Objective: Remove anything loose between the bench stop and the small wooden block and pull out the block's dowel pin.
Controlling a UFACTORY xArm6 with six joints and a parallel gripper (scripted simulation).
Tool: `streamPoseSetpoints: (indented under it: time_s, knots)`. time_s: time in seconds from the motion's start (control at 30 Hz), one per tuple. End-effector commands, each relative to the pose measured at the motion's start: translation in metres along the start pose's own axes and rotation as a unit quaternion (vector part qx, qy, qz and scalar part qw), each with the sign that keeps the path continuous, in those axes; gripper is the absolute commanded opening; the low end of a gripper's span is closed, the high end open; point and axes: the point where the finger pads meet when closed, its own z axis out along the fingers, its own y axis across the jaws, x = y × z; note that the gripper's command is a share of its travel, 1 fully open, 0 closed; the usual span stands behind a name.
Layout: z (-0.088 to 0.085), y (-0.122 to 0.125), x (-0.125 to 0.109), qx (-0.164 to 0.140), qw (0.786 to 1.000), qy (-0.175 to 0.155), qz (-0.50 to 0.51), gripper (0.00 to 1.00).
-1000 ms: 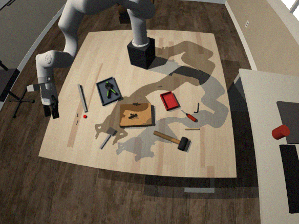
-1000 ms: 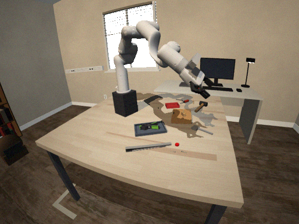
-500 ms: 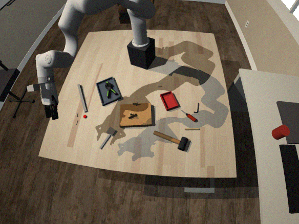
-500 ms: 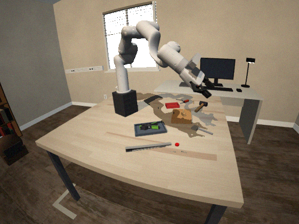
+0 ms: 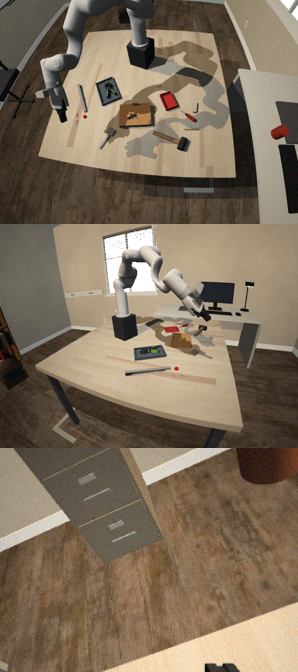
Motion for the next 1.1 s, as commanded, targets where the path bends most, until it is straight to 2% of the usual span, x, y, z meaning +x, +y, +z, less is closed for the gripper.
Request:
streamPoseSetpoints:
  time_s: [0.0, 0.13, 0.4, 0.47, 0.57, 0.97, 1.03, 1.07]
  knots:
    - [0.01, -0.019, -0.02, -0.002, 0.999, -0.036, -0.009, 0.0]
    - [0.026, -0.047, -0.058, -0.007, 0.995, -0.093, -0.027, 0.0]
    - [0.045, -0.09, -0.123, -0.025, 0.981, -0.181, -0.063, 0.0]
    - [0.045, -0.09, -0.123, -0.025, 0.981, -0.181, -0.063, 0.0]
    - [0.05, -0.108, -0.155, -0.036, 0.971, -0.22, -0.084, 0.0]
    - [0.052, -0.153, -0.249, -0.08, 0.932, -0.316, -0.159, 0.0]
    - [0.052, -0.153, -0.249, -0.08, 0.932, -0.316, -0.159, 0.0]
    - [0.051, -0.156, -0.256, -0.084, 0.928, -0.322, -0.166, 0.0]
